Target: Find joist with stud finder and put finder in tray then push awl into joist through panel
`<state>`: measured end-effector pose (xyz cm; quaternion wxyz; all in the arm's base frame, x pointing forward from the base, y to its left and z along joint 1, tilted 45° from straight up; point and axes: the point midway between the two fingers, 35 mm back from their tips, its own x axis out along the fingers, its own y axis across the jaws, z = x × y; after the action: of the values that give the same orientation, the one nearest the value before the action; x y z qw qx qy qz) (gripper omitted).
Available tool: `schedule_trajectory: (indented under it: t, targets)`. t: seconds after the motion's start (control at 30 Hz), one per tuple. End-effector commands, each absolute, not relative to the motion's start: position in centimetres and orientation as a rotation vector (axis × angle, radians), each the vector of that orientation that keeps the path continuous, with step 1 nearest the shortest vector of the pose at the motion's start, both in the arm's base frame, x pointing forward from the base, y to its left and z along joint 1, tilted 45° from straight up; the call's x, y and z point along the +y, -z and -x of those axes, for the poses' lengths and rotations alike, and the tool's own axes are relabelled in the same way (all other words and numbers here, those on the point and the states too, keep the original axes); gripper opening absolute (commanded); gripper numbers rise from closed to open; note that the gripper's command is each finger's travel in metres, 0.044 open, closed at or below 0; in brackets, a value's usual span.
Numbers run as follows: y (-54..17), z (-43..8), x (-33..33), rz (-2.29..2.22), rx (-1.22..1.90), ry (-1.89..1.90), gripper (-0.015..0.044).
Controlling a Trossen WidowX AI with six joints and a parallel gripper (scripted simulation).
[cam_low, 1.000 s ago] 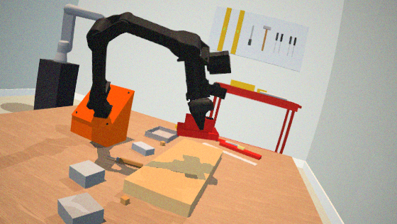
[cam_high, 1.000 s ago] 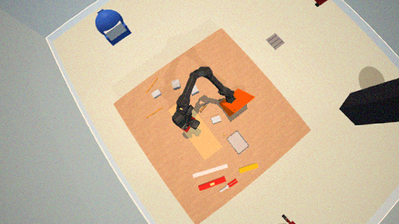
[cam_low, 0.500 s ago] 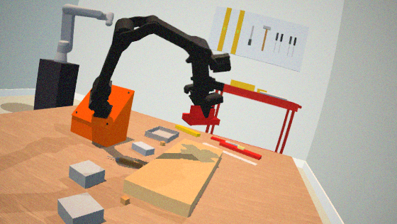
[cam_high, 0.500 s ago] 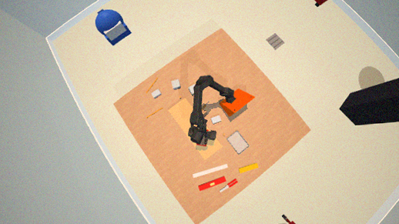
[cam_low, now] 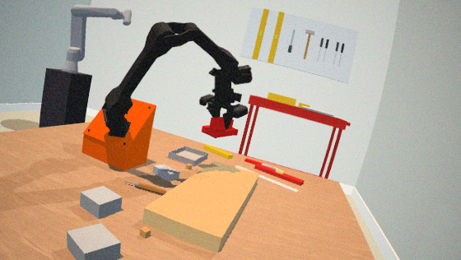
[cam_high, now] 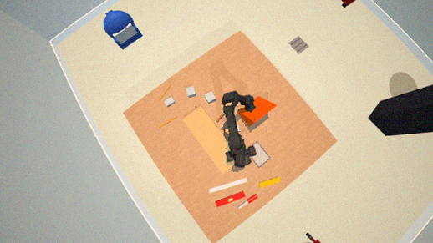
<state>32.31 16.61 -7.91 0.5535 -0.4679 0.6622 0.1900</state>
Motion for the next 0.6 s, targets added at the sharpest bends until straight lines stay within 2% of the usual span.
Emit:
schedule_trajectory:
  t: [0.0, 0.47, 0.57]
  targets:
    - [10.3, -30.0, 18.8, 1.163, 1.582, -0.542, 0.0000]
    - [18.0, -20.5, 22.7, 1.369, 1.661, -0.815, 0.0000]
    - [18.3, -20.0, 22.8, 1.379, 1.665, -0.826, 0.0000]
